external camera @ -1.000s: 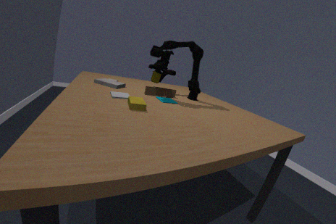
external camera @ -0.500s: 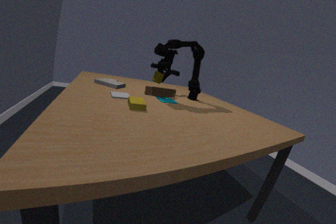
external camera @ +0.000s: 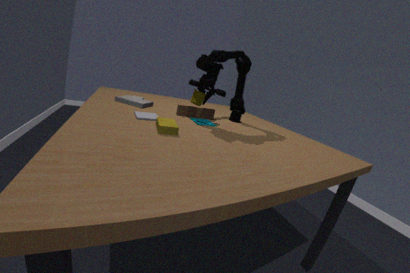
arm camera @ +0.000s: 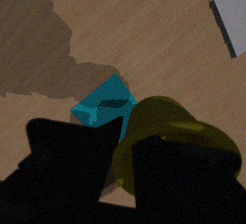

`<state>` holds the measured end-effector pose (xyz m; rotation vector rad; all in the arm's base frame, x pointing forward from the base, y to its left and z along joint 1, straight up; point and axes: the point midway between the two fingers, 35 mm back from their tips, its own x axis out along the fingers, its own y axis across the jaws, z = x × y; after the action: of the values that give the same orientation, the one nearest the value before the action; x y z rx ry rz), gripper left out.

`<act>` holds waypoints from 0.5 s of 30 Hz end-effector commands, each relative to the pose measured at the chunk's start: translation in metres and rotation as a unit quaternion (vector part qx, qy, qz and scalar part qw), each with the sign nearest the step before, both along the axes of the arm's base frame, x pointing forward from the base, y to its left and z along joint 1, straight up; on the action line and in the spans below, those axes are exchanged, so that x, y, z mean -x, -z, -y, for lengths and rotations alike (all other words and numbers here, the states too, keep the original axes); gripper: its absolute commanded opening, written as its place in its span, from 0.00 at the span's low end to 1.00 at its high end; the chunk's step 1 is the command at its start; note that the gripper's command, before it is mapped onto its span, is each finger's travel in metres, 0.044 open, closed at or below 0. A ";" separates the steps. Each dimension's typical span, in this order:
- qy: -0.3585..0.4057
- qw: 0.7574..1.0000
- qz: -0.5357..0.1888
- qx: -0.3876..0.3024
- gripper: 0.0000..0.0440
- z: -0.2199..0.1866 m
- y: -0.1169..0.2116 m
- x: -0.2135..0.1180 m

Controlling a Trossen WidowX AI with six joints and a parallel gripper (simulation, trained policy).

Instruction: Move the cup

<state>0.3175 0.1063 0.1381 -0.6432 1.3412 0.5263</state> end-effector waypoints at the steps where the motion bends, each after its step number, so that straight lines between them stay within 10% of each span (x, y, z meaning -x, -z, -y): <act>1: 0.001 1.000 0.000 0.003 0.00 -0.007 0.008 0.005; 15: 0.012 1.000 -0.002 0.005 0.00 -0.021 0.043 0.019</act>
<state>0.3022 0.1270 0.1031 -0.6355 1.3478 0.5138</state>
